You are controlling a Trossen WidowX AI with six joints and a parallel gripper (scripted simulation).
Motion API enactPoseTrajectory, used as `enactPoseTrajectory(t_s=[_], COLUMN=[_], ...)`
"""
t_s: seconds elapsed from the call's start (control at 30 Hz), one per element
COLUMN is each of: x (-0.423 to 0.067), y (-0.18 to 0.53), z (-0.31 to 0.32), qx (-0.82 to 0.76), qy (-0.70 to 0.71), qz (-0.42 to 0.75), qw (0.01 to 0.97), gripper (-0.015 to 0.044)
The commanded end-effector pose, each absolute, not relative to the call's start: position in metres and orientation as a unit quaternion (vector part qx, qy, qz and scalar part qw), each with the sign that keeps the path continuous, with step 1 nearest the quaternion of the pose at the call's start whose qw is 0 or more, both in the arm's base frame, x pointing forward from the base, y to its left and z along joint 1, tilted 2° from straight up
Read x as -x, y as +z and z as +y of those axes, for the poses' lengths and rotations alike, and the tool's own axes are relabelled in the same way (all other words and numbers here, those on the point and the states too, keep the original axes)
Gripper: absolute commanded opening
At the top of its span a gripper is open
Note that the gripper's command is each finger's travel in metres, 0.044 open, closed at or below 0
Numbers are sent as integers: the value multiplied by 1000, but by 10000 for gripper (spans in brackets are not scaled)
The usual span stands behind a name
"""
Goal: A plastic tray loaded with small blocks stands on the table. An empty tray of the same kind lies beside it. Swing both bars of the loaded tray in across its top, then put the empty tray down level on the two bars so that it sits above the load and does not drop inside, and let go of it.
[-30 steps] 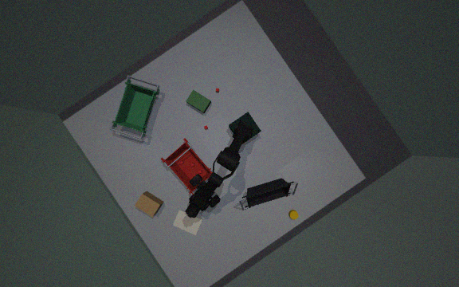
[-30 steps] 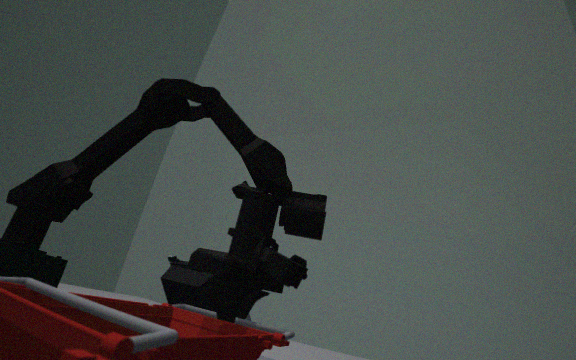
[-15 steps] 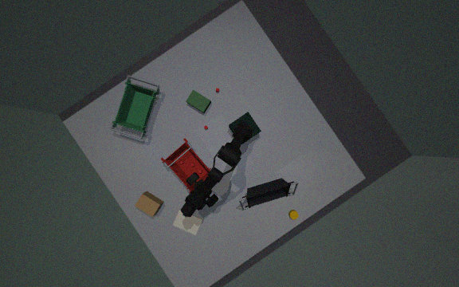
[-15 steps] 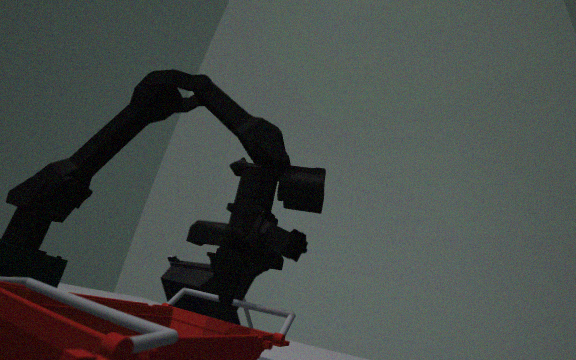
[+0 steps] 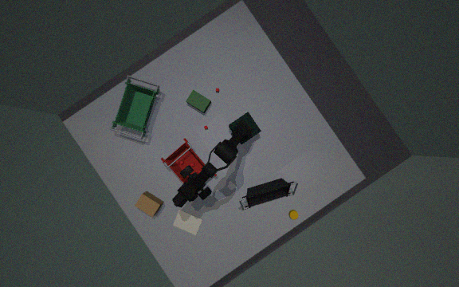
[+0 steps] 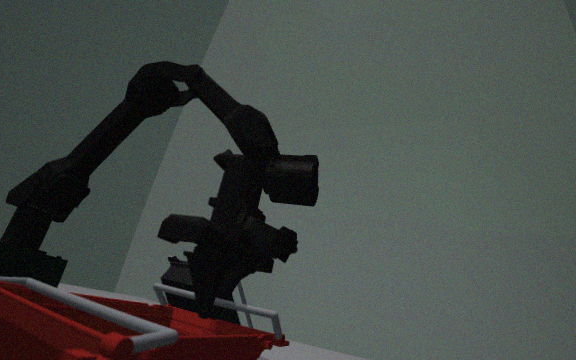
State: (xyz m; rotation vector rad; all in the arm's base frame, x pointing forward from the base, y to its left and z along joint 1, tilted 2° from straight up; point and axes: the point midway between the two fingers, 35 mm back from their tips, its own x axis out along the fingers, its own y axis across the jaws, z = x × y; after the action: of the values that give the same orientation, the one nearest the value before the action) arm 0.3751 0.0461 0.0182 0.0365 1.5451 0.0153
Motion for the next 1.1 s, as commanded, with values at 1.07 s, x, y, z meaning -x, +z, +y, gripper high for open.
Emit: enactPoseTrajectory(t_s=[1.07], x=[-375], y=[48], z=[40], qx=[-13], qy=[6], qz=[699], qw=[715], gripper=[82])
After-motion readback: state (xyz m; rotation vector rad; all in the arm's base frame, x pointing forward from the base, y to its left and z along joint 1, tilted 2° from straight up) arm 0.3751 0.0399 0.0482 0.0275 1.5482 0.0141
